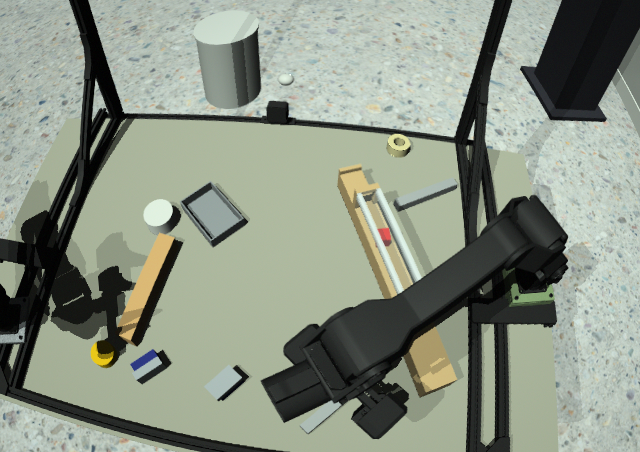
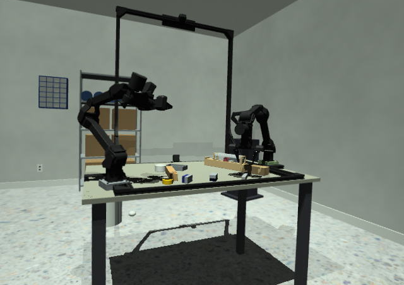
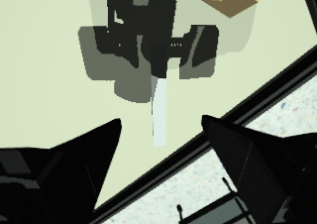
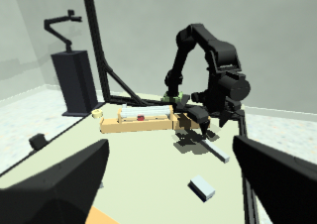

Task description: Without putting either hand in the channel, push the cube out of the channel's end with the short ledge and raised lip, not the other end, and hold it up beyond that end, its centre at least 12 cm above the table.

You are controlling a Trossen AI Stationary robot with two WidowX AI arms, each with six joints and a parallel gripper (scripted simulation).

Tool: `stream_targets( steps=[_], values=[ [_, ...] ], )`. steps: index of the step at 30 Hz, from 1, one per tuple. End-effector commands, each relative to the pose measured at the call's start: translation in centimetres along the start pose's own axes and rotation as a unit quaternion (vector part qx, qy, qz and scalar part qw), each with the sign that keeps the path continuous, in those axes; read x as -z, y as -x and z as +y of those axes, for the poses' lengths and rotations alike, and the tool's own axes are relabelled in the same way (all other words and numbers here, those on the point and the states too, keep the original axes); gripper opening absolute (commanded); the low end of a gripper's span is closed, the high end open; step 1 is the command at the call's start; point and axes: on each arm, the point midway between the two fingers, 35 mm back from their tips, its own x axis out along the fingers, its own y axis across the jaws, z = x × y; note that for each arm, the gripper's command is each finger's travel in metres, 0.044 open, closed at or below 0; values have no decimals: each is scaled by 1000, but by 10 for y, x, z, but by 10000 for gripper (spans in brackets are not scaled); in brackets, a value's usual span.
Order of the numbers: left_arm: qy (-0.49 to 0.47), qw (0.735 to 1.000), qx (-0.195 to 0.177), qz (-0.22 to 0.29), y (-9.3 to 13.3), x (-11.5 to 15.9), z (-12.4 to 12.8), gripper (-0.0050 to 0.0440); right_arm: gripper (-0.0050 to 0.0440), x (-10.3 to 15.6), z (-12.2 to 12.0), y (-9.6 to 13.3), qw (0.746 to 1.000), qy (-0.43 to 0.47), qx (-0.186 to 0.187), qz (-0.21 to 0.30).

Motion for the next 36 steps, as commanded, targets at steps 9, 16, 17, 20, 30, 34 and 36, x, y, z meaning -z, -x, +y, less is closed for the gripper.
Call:
stream_targets(
  steps=[9,16,17,20,30,34,36],
  values=[
    [-2,1000,2,3,-4,2,0,352,400,10,-4,-9,999,23,-22,28],
    [-2,1000,2,3,-14,2,-1,200,400,10,-4,-9,999,23,-22,28],
    [-2,1000,2,3,-14,2,-1,200,400,10,-4,-9,999,23,-22,28],
    [-2,1000,2,3,-14,2,-1,200,400,10,-4,-9,999,23,-22,28],
    [-2,1000,2,3,-20,2,0,200,400,10,-4,-9,999,23,-22,28],
    [-2,1000,2,3,-26,3,0,200,400,10,-4,-9,999,23,-22,28],
    [-2,1000,2,3,-30,3,0,200,400,10,-4,-9,999,23,-22,28]
  ],
)
